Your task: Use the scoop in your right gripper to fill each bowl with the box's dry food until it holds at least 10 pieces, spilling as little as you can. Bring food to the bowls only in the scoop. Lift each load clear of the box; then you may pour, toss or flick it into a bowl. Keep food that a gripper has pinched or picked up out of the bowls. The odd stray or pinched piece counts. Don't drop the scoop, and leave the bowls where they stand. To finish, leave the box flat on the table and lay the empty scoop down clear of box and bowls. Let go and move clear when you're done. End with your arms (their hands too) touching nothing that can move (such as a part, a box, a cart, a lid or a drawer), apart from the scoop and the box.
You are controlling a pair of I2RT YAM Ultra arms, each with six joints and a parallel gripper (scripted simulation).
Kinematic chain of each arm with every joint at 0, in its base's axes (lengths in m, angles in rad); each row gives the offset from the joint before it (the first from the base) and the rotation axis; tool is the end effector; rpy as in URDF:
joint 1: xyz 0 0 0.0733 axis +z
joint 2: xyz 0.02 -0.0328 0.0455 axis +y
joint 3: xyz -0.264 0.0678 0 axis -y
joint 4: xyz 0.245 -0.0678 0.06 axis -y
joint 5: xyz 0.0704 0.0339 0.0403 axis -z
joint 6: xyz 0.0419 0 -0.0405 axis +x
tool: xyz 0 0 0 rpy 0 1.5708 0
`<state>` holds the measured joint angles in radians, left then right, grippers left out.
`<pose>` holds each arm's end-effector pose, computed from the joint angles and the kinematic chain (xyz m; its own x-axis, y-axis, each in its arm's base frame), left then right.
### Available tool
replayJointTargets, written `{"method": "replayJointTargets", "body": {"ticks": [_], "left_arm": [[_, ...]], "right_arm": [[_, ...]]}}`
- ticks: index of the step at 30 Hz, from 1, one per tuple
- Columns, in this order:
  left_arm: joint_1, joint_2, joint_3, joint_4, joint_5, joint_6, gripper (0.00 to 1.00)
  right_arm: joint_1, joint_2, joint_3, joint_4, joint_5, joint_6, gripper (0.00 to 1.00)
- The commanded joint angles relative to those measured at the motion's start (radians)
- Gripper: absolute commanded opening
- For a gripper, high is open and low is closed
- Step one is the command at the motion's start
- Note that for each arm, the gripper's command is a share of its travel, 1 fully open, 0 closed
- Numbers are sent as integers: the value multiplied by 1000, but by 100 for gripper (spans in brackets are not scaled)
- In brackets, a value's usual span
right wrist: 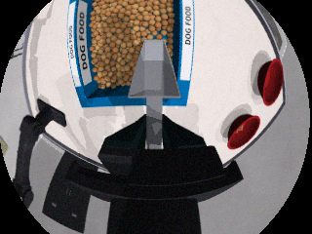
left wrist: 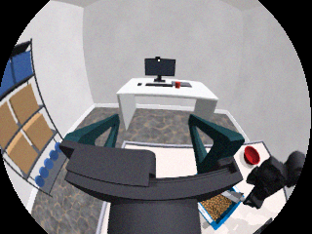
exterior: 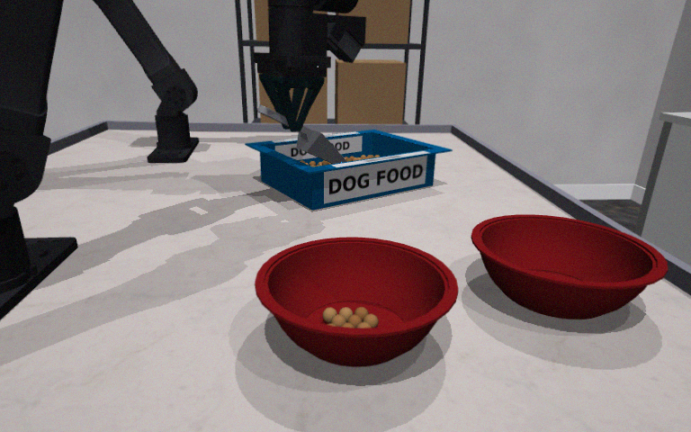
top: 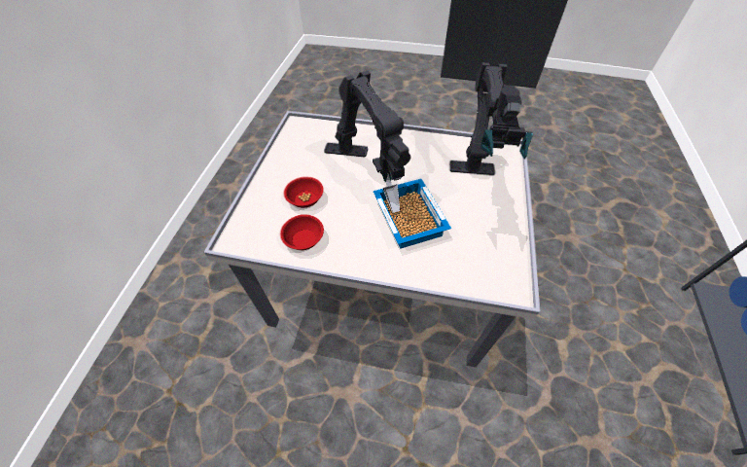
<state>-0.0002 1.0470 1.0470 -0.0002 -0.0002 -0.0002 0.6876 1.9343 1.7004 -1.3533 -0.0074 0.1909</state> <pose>0.2453 0.0011 0.4072 -0.0002 -0.0002 -1.0000 0.0000 1.0000 -0.0002 0.2804 0.2322 0.2549 -0.8790 -0.4764 0.0175 -0.4764 0.8792 0.0042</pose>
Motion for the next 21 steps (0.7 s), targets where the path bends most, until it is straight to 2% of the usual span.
{"method": "replayJointTargets", "body": {"ticks": [1, 8, 11, 12, 15, 21], "left_arm": [[0, -8, 13, -2, 0, 0, 100], [0, -8, 13, -2, 0, 0, 100], [0, -8, 13, -2, 0, 0, 100], [0, -8, 13, -2, 0, 0, 100], [0, -8, 13, -2, 0, 0, 100], [0, -8, 13, -2, 0, 0, 100]], "right_arm": [[-16, -40, 39, -6, 4, 3, 0], [0, -43, 41, 1, 3, 2, 0], [-3, -27, 43, 3, 3, 2, 0], [-8, 13, 45, 24, 5, -2, 0], [-12, 9, -30, 33, 4, -6, 0], [-13, -14, 7, 25, 5, -3, 0]]}}
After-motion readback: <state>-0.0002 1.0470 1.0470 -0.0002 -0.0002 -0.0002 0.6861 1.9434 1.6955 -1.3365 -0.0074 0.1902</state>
